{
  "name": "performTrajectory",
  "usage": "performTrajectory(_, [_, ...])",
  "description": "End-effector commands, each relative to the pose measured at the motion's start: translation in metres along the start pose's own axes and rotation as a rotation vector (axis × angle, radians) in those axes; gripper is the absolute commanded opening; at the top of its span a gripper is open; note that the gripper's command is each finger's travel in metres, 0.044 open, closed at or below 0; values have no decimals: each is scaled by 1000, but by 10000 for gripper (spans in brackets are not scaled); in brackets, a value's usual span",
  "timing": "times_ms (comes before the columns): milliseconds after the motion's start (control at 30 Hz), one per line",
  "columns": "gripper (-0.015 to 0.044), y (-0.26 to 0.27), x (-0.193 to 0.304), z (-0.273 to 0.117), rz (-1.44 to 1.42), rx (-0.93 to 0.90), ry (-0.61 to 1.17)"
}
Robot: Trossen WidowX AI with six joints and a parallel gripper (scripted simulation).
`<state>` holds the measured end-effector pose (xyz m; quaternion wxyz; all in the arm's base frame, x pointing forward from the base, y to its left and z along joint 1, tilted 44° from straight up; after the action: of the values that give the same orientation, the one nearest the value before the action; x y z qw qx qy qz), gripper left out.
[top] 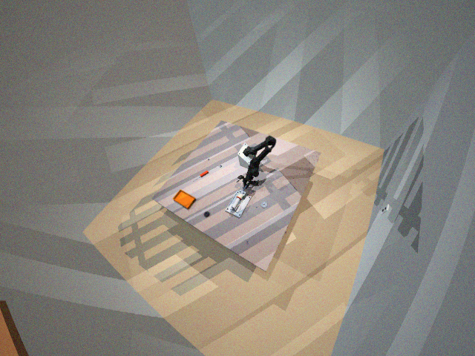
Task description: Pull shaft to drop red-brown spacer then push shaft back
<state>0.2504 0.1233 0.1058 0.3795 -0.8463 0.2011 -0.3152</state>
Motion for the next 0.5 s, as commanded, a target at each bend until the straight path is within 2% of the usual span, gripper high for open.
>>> performTrajectory(0, [0, 0, -1, -1, 3, 3, -1])
performTrajectory(467, [0, 0, -2, -3, 3, 2, -1])
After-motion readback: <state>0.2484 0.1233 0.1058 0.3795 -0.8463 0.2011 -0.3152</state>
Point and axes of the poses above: the point midway between the two fingers, 35 mm back from their tips, its own z axis out along the fingers, its own y axis across the jaws, x = y × z, the point moved 8 cm from there along -z, back along the fingers, and after that the axes turned 9 degrees about z, right-handed, at the moved point
